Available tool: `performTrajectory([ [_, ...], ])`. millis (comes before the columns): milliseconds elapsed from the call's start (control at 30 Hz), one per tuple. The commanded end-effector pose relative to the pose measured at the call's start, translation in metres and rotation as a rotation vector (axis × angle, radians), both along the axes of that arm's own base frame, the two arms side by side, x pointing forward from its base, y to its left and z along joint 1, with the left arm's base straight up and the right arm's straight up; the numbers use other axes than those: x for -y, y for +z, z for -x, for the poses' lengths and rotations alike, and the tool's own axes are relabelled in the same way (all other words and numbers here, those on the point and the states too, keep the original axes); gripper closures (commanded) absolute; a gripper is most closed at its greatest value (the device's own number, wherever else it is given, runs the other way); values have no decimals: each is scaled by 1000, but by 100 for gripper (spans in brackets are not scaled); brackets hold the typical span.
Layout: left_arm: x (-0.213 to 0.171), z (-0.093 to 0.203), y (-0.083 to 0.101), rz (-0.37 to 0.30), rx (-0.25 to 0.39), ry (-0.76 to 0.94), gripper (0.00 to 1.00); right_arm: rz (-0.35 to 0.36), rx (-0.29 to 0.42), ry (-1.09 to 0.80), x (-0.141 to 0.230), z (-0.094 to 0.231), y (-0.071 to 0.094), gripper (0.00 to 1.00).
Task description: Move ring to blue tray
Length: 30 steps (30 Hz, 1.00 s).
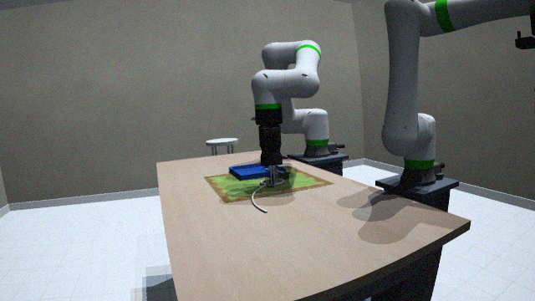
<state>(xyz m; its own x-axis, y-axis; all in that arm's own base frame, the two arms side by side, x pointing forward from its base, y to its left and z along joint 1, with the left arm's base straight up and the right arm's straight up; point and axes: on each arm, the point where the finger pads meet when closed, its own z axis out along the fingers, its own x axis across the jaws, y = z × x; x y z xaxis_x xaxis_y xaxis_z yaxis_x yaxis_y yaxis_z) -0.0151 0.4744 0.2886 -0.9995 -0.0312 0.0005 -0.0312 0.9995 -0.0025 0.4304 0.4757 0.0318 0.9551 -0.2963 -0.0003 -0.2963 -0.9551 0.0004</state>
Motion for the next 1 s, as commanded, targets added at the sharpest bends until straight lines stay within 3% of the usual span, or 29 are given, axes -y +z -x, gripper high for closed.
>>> performTrajectory([
  [0,0,0,1,-3,0,0,0,-2,2,0,0,-1,1,100],
  [967,0,0,1,-3,0,0,0,-2,2,0,0,-1,-8,100],
])
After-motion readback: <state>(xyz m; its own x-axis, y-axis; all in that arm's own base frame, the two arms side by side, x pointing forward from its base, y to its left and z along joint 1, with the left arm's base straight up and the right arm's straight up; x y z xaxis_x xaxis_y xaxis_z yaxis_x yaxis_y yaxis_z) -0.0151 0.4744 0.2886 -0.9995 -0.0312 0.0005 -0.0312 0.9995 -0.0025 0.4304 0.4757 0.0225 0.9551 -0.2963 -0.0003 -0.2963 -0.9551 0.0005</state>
